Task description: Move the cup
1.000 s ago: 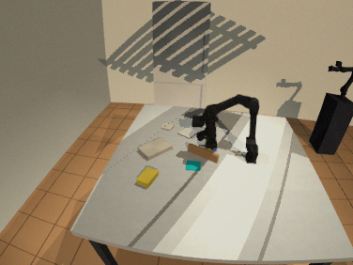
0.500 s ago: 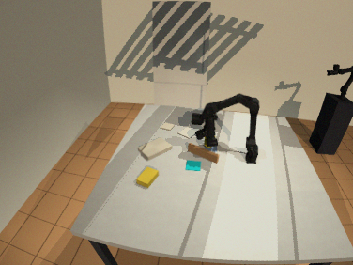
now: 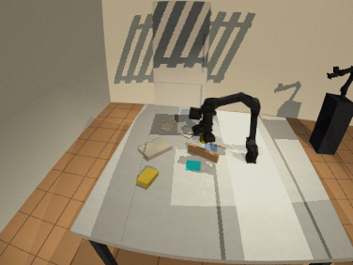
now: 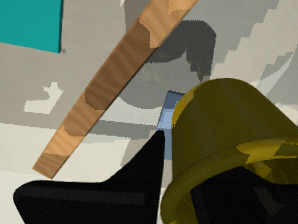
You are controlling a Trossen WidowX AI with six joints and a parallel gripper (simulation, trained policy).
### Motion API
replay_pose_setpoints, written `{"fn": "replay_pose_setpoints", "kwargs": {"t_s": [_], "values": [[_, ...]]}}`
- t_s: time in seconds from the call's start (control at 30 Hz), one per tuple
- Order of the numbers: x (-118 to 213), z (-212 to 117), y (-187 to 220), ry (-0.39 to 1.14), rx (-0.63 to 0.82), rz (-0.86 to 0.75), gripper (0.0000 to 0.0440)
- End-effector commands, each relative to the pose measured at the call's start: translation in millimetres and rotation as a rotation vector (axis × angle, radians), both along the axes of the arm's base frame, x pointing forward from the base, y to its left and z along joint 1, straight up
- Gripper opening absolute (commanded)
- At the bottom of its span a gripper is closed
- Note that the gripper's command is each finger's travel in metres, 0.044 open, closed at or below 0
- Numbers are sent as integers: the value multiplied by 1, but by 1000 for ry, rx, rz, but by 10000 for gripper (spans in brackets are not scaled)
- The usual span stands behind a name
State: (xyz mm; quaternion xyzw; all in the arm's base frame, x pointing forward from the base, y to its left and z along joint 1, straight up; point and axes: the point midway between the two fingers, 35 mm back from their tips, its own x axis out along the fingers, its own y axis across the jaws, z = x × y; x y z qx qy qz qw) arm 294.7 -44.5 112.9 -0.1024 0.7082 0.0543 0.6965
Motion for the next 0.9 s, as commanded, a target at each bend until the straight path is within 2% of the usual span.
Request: {"fn": "replay_pose_setpoints", "kwargs": {"t_s": [0.0,0.43,0.87], "values": [[5,6,7,-16,6,9,24],[31,24,44,-100,12,67,7],[50,25,91,-167,27,122,0]]}}
